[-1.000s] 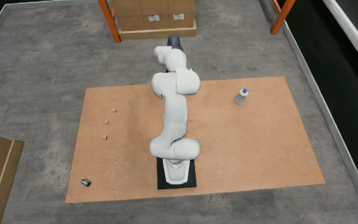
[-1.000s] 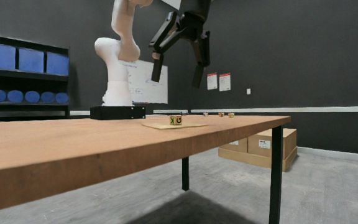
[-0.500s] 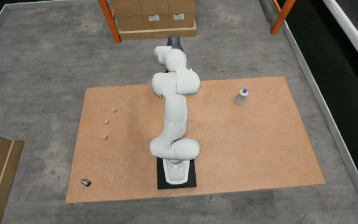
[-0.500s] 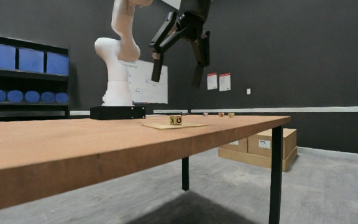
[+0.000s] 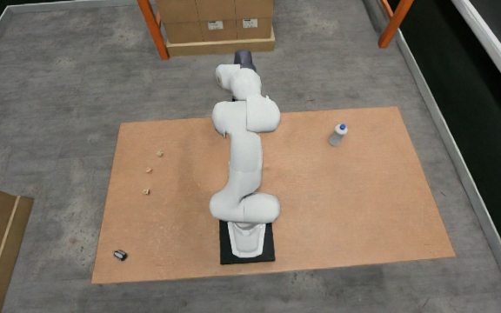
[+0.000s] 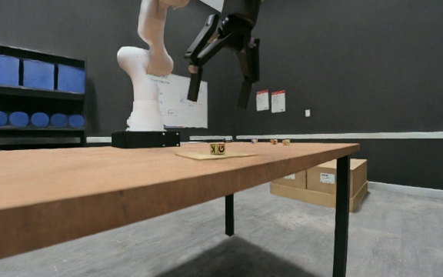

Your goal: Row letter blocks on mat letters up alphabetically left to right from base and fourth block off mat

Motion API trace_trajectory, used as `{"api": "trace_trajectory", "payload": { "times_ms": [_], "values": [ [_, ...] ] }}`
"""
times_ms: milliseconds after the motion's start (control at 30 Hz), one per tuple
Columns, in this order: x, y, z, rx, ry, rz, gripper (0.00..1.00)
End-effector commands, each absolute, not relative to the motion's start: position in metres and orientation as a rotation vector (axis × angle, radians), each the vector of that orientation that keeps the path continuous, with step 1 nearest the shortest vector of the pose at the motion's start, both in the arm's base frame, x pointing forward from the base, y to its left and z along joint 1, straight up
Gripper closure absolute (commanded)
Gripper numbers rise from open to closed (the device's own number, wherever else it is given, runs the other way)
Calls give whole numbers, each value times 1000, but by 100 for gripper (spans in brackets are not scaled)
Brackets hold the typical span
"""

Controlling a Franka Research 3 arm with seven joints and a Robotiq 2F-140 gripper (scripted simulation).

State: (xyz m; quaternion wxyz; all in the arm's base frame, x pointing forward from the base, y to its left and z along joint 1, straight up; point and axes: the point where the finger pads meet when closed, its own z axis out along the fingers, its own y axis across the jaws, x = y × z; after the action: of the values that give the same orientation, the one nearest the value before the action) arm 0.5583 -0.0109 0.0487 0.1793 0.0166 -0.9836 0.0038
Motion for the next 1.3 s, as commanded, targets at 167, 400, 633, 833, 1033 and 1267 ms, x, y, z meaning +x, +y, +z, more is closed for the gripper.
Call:
{"api": "trace_trajectory", "payload": {
  "times_ms": [167, 400, 633, 833, 1033, 1267],
  "values": [
    [560, -11, 50, 56, -2787, 11, 0],
    [560, -11, 51, 46, -2811, 8, 0],
    [563, -15, 65, 39, -2976, 0, 0],
    [560, -19, 77, 29, -3097, 2, 0],
    [559, -20, 81, 25, -3136, 4, 0],
    [559, -20, 81, 25, -3136, 4, 0]
  ]
}}
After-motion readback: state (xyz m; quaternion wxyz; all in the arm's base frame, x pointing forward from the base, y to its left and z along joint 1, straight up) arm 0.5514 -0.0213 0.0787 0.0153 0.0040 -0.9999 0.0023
